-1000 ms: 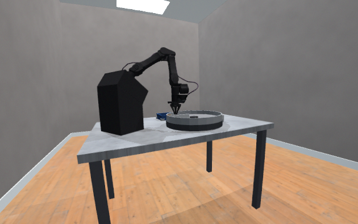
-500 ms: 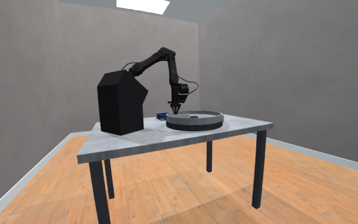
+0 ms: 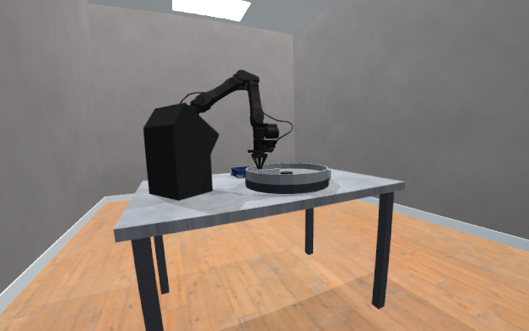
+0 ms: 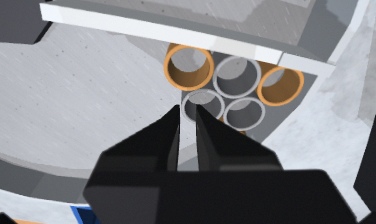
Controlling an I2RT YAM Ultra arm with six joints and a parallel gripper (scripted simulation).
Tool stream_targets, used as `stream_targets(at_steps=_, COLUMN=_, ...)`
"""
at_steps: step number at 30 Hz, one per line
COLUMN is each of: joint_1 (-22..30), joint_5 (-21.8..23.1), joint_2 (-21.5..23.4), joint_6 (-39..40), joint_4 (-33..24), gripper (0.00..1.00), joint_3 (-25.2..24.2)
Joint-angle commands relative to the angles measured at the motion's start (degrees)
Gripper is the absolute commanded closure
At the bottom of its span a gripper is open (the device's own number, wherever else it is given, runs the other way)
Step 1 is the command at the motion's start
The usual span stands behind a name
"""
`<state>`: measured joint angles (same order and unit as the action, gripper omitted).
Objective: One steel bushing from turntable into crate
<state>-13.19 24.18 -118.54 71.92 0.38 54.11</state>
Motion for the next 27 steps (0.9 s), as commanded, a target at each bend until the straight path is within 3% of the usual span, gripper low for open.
stream_targets(at_steps=1, joint_1=-0.8, joint_5=-0.8, joint_2=1.8, joint_6=0.0, joint_4=-0.9, gripper=0.87, joint_3=1.5)
stream_targets(at_steps=8, joint_1=-0.7, joint_5=-0.8, joint_2=1.8, joint_6=0.0, joint_4=-0.9, gripper=0.87, joint_3=1.5)
stream_targets(at_steps=16, joint_1=0.5, joint_5=-1.0, joint_2=-2.3, joint_6=1.0, joint_4=1.7, gripper=0.87, joint_3=2.6)
stream_targets(at_steps=27, joint_1=-0.1, joint_5=-1.0, joint_2=-1.0, joint_6=0.8, joint_4=1.3, gripper=0.87, joint_3=2.7)
